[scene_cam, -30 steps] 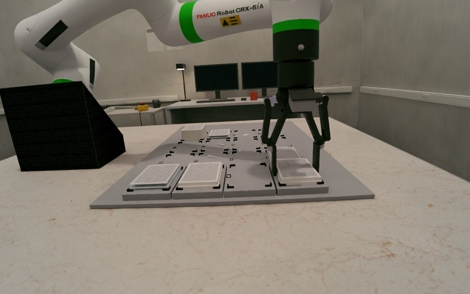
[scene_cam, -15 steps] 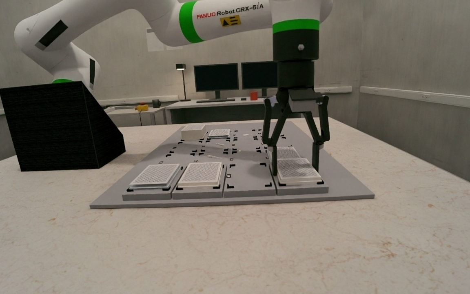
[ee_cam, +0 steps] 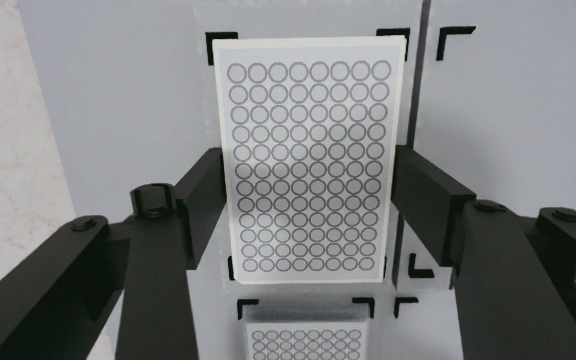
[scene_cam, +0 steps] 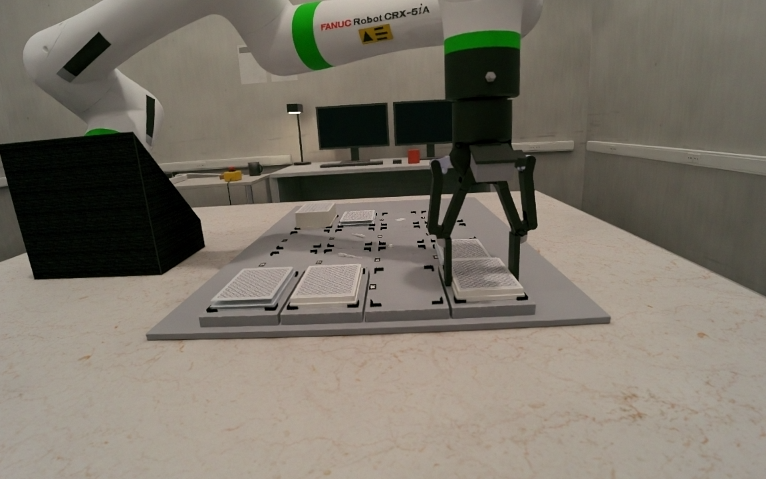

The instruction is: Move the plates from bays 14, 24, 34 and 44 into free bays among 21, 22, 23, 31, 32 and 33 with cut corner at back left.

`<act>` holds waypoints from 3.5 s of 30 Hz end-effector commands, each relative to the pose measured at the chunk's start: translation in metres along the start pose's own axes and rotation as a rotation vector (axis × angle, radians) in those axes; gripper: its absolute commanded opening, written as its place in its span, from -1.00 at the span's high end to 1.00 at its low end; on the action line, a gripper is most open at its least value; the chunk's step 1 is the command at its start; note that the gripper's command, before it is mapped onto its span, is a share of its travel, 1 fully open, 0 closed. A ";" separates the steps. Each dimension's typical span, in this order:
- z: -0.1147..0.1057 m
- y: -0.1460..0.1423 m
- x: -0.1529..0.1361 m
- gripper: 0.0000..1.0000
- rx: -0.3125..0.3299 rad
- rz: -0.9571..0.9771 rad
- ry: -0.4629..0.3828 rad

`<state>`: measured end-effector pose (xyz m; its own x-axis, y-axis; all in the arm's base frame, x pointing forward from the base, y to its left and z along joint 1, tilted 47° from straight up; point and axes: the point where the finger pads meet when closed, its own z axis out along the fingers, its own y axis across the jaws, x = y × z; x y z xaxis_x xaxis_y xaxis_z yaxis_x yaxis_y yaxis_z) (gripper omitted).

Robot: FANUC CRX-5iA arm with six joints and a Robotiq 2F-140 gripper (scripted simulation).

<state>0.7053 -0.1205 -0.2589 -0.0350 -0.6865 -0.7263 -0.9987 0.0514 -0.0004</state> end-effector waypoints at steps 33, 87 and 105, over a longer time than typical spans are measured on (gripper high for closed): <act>-0.002 -0.001 0.000 -0.17 0.002 0.000 0.002; -0.006 -0.001 0.000 0.80 0.002 0.000 0.002; -0.011 -0.001 0.000 0.80 0.002 0.000 0.002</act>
<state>0.7049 -0.1268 -0.2530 -0.0351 -0.6866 -0.7262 -0.9987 0.0515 -0.0003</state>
